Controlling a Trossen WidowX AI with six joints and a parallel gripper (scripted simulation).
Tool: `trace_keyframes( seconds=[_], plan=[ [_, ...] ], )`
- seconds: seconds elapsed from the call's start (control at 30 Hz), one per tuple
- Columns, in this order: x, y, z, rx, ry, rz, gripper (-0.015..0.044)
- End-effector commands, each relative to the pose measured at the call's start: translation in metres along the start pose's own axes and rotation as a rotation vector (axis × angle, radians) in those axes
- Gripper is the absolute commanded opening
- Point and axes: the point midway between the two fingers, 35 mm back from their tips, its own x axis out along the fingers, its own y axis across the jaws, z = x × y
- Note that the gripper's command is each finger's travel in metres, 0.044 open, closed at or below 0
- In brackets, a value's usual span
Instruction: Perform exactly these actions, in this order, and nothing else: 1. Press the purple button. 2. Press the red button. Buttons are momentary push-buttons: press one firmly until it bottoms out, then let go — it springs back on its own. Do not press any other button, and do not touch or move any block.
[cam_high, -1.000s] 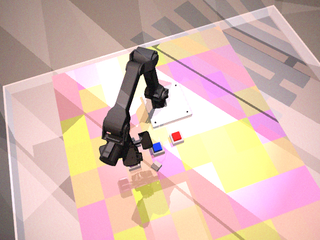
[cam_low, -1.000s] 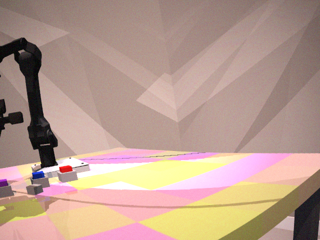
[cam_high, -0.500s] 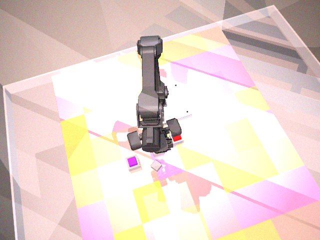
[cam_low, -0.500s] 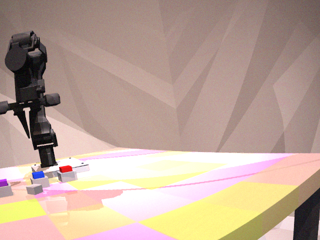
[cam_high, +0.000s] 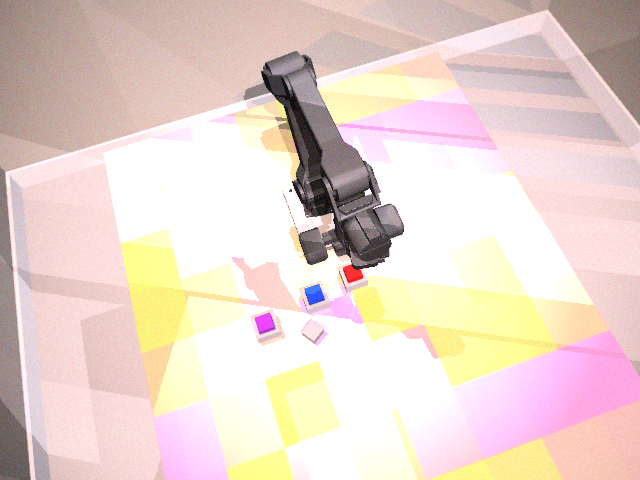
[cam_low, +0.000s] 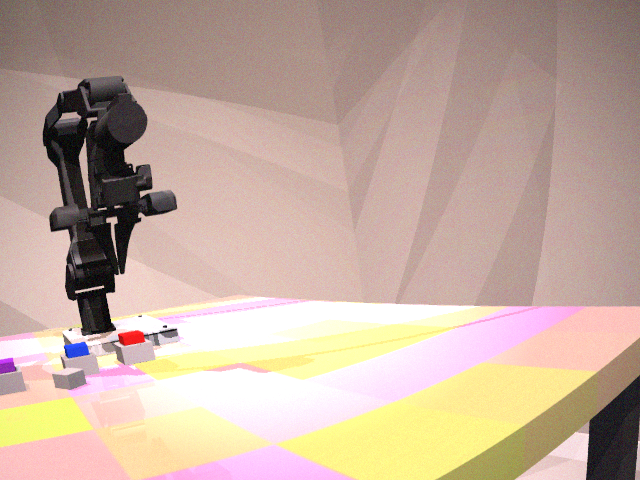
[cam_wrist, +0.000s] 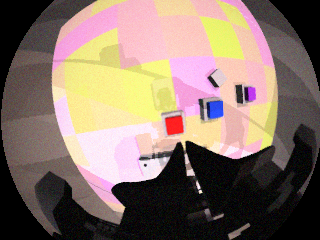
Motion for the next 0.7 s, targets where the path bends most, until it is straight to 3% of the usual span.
trace_keyframes(
  seconds=[0.0, 0.1, 0.67],
  plan=[
    [0.038, 0.001, -0.004, 0.002, 0.014, -0.006, 0.002],
    [0.056, 0.001, -0.006, 0.002, 0.014, -0.006, 0.002],
    [0.076, 0.001, -0.005, 0.002, 0.014, -0.006, 0.002]
  ],
)
